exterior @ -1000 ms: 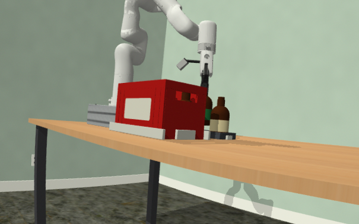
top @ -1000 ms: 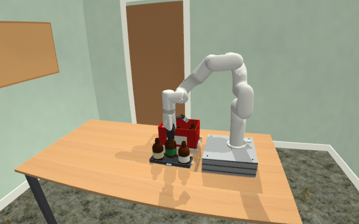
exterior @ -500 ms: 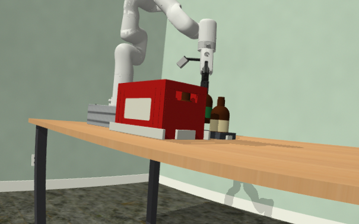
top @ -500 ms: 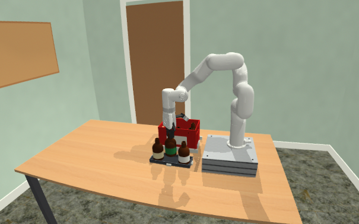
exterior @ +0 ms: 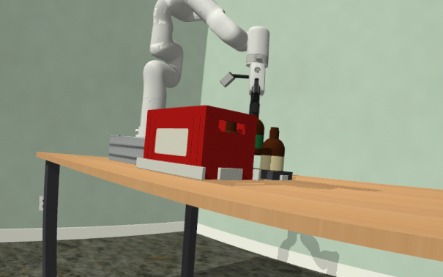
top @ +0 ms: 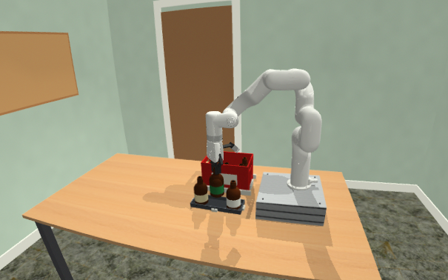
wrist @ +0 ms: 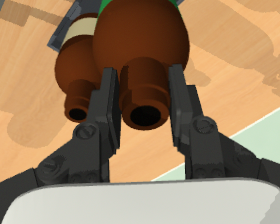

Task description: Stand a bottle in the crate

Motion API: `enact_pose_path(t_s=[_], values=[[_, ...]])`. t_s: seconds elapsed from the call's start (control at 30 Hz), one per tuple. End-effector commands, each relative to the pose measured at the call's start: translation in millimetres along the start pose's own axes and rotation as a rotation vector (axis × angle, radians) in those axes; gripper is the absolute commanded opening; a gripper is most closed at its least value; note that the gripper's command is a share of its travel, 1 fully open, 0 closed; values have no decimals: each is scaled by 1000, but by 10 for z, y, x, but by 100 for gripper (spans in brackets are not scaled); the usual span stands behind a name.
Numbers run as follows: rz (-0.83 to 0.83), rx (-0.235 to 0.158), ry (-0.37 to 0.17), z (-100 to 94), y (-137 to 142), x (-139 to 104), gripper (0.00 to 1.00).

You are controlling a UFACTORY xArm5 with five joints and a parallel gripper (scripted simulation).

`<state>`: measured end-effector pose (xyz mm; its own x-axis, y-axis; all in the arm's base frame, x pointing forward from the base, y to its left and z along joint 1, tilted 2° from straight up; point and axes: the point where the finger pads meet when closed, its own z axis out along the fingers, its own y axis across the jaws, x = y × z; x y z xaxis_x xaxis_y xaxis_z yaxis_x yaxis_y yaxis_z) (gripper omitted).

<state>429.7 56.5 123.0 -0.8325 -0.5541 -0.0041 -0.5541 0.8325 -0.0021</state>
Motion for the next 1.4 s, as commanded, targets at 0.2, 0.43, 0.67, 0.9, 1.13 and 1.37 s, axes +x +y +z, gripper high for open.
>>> enact_pose_path(t_s=[0.2, 0.43, 0.67, 0.9, 1.13, 1.37], values=[[0, 2, -3, -106, -2, -12, 0], [0, 2, -3, -151, -1, -13, 0], [0, 2, -3, -165, 0, -13, 0], [0, 2, -3, -169, 0, -13, 0], [0, 2, -3, -169, 0, -13, 0], [0, 2, -3, -170, 0, -13, 0]])
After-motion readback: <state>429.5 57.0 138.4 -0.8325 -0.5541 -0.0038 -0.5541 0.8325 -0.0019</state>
